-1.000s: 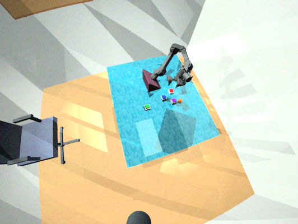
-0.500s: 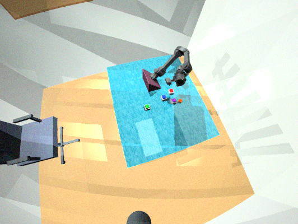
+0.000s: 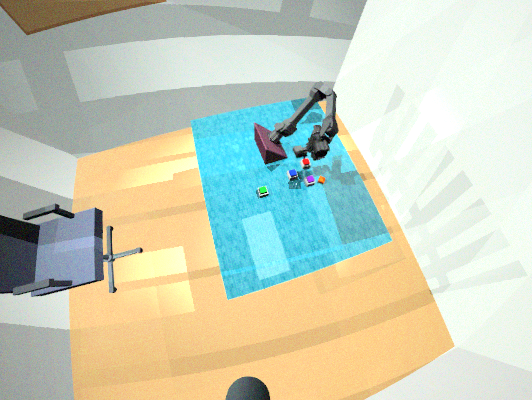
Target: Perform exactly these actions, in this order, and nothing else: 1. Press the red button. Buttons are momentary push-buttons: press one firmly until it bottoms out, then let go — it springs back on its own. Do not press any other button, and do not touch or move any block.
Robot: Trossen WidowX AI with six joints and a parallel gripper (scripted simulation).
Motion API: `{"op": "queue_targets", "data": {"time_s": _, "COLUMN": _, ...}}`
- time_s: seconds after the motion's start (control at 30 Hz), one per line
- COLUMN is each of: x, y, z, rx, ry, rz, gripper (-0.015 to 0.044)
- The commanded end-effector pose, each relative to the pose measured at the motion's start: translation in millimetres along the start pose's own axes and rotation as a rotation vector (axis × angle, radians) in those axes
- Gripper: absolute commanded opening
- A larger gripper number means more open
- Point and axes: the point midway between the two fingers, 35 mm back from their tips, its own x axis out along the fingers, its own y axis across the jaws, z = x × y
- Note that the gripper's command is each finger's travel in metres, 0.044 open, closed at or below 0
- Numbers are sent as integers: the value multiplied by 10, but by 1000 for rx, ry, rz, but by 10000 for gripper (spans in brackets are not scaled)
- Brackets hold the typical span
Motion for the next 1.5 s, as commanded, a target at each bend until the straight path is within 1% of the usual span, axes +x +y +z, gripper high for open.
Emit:
{"op": "queue_targets", "data": {"time_s": 0.0, "x": 93, "y": 15, "z": -3, "rx": 0, "ry": -8, "rz": 9, "gripper": 85}}
{"op": "queue_targets", "data": {"time_s": 0.07, "x": 93, "y": 15, "z": -3, "rx": 0, "ry": -8, "rz": 9, "gripper": 32}}
{"op": "queue_targets", "data": {"time_s": 0.1, "x": 93, "y": 15, "z": -3, "rx": 0, "ry": -8, "rz": 9, "gripper": 20}}
{"op": "queue_targets", "data": {"time_s": 0.5, "x": 96, "y": 15, "z": -2, "rx": 0, "ry": -8, "rz": 9, "gripper": 20}}
{"op": "queue_targets", "data": {"time_s": 1.17, "x": 403, "y": 21, "z": 0, "rx": 0, "ry": -9, "rz": 10, "gripper": 20}}
{"op": "queue_targets", "data": {"time_s": 1.47, "x": 413, "y": 21, "z": -1, "rx": 0, "ry": -9, "rz": 10, "gripper": 20}}
